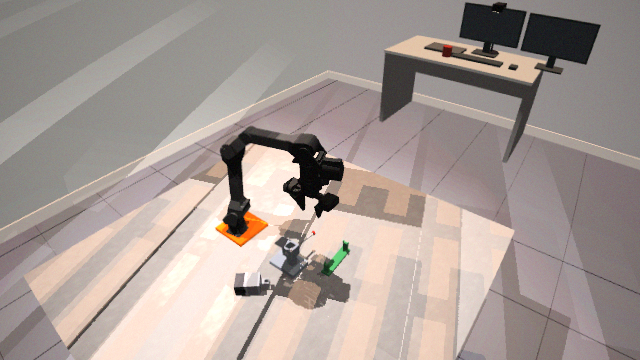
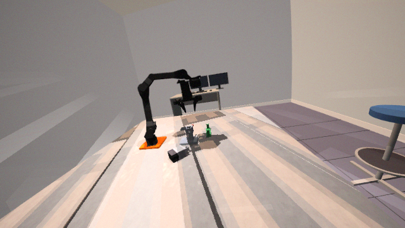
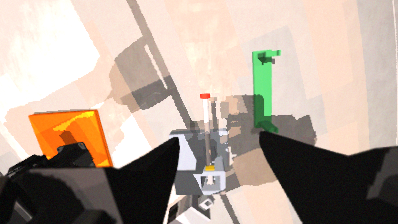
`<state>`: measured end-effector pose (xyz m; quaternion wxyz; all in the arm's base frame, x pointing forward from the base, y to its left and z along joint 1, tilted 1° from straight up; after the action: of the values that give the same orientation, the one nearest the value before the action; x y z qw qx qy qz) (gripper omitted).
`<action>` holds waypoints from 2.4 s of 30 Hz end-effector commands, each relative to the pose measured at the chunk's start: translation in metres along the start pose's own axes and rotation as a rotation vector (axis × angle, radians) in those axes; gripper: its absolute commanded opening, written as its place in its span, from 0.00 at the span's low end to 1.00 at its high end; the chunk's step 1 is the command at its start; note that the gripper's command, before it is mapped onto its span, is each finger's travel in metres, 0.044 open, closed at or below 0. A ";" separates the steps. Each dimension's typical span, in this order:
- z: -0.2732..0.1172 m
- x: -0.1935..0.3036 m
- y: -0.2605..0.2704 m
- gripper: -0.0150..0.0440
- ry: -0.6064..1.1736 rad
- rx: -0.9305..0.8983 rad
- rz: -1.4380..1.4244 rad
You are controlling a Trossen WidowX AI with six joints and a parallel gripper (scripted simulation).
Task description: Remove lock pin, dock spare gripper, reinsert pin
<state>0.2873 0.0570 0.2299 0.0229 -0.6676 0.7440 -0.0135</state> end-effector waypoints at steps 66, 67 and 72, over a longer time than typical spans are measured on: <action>0.128 0.007 0.007 0.32 0.000 -0.016 0.007; 0.128 0.007 0.007 0.27 0.000 -0.016 0.007; 0.128 0.007 0.007 0.25 0.000 -0.016 0.007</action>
<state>0.2864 0.0509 0.1022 0.0166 -0.6646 0.7470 -0.0095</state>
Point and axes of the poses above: the point midway between the two fingers, 35 mm back from their tips, its own z axis out along the fingers, its own y axis across the jaws, x = y × z, the point moved 3 cm from there along -z, back along the fingers, and after that the axes turned 3 degrees about -z, right-handed, at the moved point
